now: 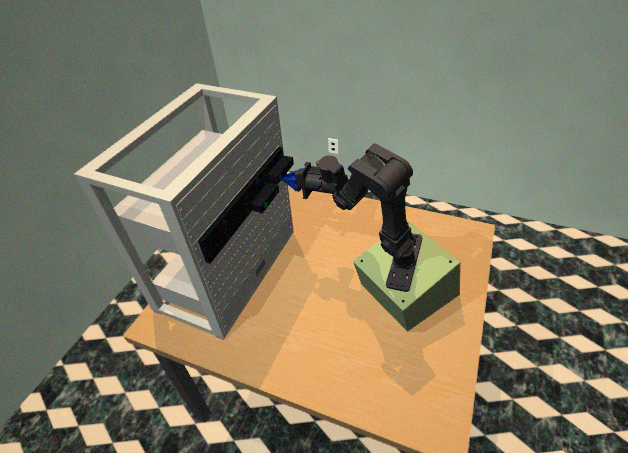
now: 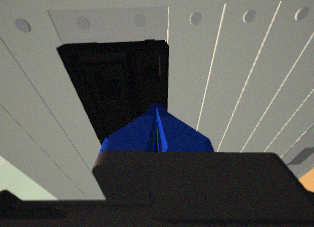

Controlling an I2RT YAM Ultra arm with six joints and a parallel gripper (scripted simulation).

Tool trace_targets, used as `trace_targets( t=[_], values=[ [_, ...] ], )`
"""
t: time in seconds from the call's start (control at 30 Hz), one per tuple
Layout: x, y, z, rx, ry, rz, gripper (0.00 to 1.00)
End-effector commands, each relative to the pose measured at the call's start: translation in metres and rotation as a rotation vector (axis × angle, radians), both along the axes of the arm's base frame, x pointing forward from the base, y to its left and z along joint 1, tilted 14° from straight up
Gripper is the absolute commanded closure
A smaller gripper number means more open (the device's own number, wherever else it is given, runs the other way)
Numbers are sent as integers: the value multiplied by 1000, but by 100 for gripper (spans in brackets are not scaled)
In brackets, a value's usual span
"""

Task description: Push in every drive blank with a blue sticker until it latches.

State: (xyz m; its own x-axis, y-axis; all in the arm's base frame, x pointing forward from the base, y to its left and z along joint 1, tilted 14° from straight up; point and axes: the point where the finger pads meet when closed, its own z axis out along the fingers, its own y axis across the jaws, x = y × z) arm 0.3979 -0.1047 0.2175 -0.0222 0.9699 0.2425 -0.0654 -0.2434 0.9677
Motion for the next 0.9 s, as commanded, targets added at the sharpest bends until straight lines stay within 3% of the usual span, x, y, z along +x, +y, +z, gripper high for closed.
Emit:
trace_targets(
  t=[0.0,0.87],
  values=[
    [10,-22,29,-45,-77,-72,100],
    [12,-25,32,-45,-77,-72,100]
  ],
)
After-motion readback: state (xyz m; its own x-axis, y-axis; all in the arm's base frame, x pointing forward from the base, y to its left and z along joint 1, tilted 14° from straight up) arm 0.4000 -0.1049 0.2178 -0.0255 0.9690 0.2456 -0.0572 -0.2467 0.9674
